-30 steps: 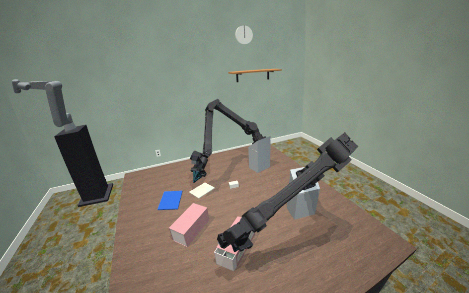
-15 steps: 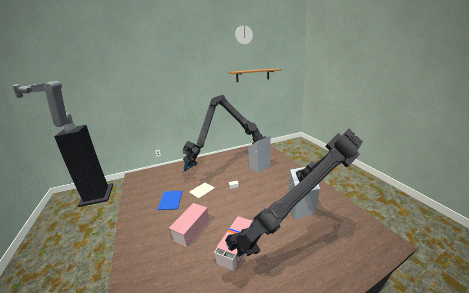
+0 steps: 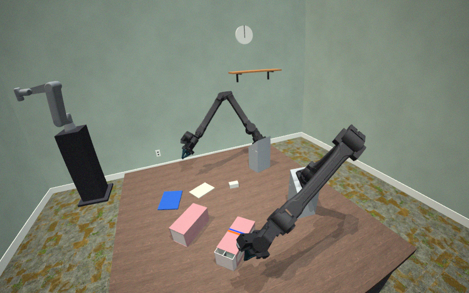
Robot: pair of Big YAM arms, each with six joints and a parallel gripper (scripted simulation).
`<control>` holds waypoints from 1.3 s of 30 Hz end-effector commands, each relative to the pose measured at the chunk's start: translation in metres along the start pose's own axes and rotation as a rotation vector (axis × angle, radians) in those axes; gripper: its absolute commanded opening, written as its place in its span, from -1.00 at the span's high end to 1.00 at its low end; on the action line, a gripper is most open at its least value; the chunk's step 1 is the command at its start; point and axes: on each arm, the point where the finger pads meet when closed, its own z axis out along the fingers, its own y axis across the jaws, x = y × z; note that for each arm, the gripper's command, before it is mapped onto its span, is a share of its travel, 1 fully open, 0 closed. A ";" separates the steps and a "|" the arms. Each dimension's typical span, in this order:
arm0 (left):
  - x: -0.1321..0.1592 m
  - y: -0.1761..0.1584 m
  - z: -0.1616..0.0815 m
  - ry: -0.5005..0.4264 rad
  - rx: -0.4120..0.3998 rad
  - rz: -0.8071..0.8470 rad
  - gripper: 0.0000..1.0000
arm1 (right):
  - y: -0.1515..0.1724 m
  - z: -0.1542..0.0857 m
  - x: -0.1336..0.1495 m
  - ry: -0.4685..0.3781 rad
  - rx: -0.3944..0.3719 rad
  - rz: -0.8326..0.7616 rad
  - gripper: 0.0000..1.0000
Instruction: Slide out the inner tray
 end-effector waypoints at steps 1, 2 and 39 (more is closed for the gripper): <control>-0.002 0.018 -0.012 -0.043 -0.028 0.037 1.00 | -0.019 -0.022 0.011 0.032 0.017 0.009 1.00; -0.003 0.021 -0.015 -0.054 -0.030 0.045 1.00 | -0.028 -0.030 0.013 0.038 0.029 0.016 1.00; -0.022 0.084 -0.086 -0.295 -0.128 0.162 1.00 | -0.185 -0.223 0.040 0.117 0.343 0.125 1.00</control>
